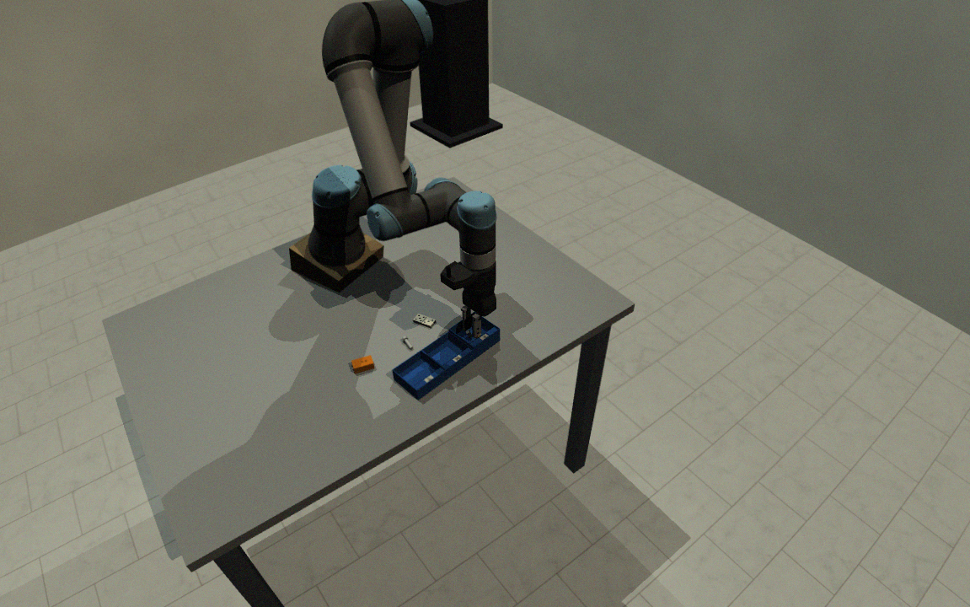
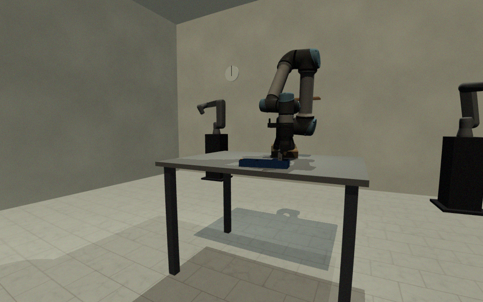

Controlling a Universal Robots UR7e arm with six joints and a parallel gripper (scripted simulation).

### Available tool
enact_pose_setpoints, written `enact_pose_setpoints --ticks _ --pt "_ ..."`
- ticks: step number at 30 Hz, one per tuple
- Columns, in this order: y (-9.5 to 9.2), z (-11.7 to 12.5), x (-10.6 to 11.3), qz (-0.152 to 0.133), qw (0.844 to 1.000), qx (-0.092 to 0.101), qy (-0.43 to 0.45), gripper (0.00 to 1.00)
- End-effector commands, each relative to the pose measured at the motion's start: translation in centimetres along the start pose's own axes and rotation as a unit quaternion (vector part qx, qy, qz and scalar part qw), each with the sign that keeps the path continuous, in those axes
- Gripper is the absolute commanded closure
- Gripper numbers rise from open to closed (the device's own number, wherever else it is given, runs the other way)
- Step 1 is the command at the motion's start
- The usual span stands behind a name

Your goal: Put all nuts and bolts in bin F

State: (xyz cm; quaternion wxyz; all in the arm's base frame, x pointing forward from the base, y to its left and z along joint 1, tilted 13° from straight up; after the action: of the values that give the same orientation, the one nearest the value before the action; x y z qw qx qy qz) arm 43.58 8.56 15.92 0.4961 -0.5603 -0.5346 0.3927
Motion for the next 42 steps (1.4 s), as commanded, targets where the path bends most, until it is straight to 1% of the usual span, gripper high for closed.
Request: enact_pose_setpoints --ticks 1,13,35,37,39,42 --pt "0.0 0.0 0.0 0.0 1.0 -0.001 0.0 0.36" --pt "0.0 0.0 0.0 0.0 1.0 -0.001 0.0 0.36" --pt "-2.7 0.0 0.0 0.0 1.0 -0.001 0.0 0.36" --pt "-2.7 0.0 0.0 0.0 1.0 -0.001 0.0 0.36" --pt "-3.6 0.0 0.0 0.0 1.0 -0.001 0.0 0.36" --pt "-3.6 0.0 0.0 0.0 1.0 -0.001 0.0 0.36"
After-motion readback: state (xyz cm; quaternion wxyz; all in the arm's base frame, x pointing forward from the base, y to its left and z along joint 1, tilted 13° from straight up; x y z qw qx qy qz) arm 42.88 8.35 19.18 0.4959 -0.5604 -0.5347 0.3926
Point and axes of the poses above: the point where the finger pads meet when closed, its own y axis out along the fingers, its own z axis across the jaws, x = y × z, the point moved 8 cm from there along -y, back along the fingers, and after that the axes turned 12 degrees about y, right-handed, at the moved point
